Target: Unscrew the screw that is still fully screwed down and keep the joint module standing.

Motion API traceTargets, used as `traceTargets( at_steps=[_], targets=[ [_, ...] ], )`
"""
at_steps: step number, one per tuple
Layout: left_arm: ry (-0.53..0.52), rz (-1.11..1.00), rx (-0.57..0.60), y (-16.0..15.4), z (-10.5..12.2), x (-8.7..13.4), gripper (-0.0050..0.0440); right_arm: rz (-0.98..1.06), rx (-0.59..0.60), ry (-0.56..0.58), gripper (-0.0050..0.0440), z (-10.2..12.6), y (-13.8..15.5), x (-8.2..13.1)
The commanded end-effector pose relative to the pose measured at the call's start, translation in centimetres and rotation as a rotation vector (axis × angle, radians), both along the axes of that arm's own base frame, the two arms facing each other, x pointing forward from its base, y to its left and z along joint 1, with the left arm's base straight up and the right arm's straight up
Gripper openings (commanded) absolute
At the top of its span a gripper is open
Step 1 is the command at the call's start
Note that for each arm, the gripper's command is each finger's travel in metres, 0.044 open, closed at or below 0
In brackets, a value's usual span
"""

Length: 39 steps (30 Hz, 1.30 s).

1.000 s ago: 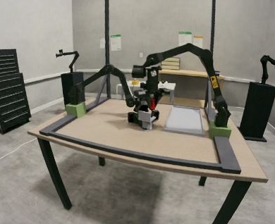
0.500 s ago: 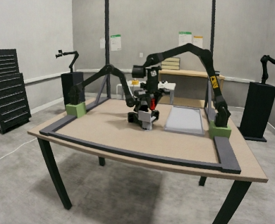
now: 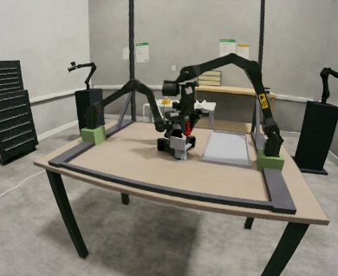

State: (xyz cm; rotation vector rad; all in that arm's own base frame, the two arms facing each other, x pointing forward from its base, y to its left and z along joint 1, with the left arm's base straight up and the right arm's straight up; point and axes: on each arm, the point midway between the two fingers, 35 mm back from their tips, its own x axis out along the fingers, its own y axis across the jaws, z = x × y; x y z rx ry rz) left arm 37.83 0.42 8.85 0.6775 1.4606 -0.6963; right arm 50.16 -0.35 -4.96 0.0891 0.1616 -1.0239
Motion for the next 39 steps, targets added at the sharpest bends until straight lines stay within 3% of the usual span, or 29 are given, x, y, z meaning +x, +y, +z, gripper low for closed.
traceTargets(
  at_steps=[1, 39],
  targets=[
    [-0.032, 0.003, 0.001, 0.21, 1.05, 0.35, 0.013, -0.003, 0.01, -0.037, 0.0245, 1.47, 0.0, 0.68],
    [-0.032, 0.003, 0.003, 0.21, 1.11, 0.36, 0.013, -0.003, 0.01, -0.037, 0.0245, 1.47, 0.0, 0.68]
  ],
)
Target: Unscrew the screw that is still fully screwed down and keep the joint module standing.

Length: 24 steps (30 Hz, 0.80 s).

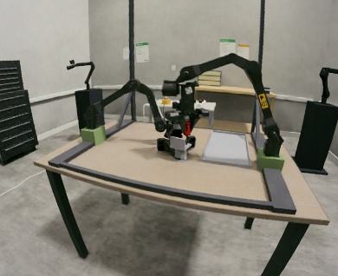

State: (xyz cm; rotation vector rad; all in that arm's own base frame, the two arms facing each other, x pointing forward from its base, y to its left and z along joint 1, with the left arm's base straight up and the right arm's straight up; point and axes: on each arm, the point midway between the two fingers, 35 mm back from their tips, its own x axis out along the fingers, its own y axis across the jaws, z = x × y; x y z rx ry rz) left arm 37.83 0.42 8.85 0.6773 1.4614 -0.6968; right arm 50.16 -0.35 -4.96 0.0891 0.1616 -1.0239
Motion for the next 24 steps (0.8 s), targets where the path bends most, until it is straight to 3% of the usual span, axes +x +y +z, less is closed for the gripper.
traceTargets(
  at_steps=[1, 24],
  targets=[
    [-0.033, 0.003, 0.003, 0.21, 1.11, 0.36, 0.013, -0.003, 0.01, -0.037, 0.0245, 1.47, 0.0, 0.68],
    [-0.034, 0.003, 0.004, 0.2, 1.14, 0.37, 0.013, -0.003, 0.01, -0.037, 0.0245, 1.47, 0.0, 0.68]
  ],
)
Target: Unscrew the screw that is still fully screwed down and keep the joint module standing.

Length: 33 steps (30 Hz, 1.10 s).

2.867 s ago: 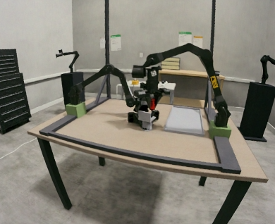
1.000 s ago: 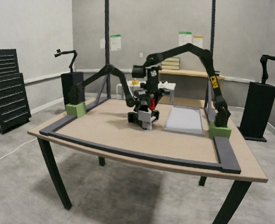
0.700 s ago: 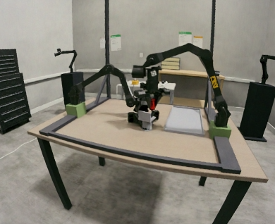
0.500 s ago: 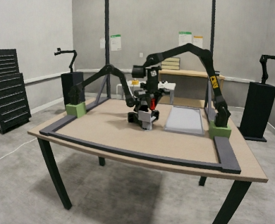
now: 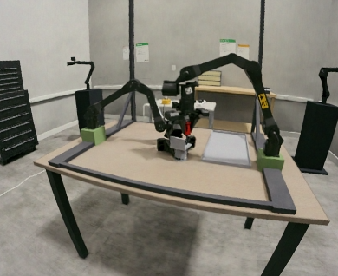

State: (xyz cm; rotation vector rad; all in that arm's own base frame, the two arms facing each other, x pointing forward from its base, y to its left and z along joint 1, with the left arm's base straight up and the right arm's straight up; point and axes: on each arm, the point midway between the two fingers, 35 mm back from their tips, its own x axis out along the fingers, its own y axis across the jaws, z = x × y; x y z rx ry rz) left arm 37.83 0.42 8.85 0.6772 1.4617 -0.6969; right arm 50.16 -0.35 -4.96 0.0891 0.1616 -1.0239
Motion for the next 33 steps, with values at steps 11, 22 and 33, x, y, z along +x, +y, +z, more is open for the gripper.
traceTargets(
  at_steps=[11, 22, 33],
  targets=[
    [-0.035, 0.003, 0.005, 0.2, 1.17, 0.39, 0.013, -0.003, 0.01, -0.037, 0.0245, 1.47, 0.0, 0.68],
    [-0.036, 0.003, 0.006, 0.2, 1.2, 0.4, 0.013, -0.003, 0.01, -0.037, 0.0245, 1.47, 0.0, 0.68],
    [-0.036, 0.003, 0.006, 0.2, 1.2, 0.4, 0.013, -0.003, 0.01, -0.037, 0.0245, 1.47, 0.0, 0.68]
  ],
)
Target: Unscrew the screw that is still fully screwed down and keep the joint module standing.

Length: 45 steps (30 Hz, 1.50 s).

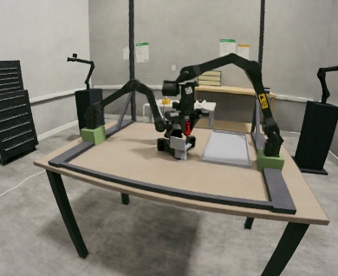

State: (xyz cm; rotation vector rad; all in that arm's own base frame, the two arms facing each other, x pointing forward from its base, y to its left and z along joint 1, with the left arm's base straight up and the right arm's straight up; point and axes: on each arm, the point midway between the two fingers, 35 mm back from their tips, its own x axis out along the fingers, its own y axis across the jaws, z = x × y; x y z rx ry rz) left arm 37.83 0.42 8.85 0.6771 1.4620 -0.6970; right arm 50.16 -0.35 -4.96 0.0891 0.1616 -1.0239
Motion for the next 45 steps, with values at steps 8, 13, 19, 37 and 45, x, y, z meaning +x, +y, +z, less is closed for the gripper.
traceTargets(
  at_steps=[8, 13, 19, 37, 45],
  targets=[
    [-0.037, 0.003, 0.007, 0.19, 1.23, 0.41, 0.013, -0.003, 0.01, -0.037, 0.0245, 1.47, 0.0, 0.68],
    [-0.037, 0.003, 0.007, 0.19, 1.23, 0.41, 0.013, -0.003, 0.01, -0.037, 0.0245, 1.47, 0.0, 0.68],
    [-0.037, 0.003, 0.007, 0.19, 1.23, 0.41, 0.013, -0.003, 0.01, -0.037, 0.0245, 1.47, 0.0, 0.68],
    [-0.038, 0.003, 0.008, 0.19, 1.25, 0.41, 0.013, -0.003, 0.01, -0.037, 0.0245, 1.47, 0.0, 0.68],
    [-0.039, 0.003, 0.01, 0.19, 1.28, 0.42, 0.013, -0.003, 0.01, -0.037, 0.0245, 1.47, 0.0, 0.68]
  ],
)
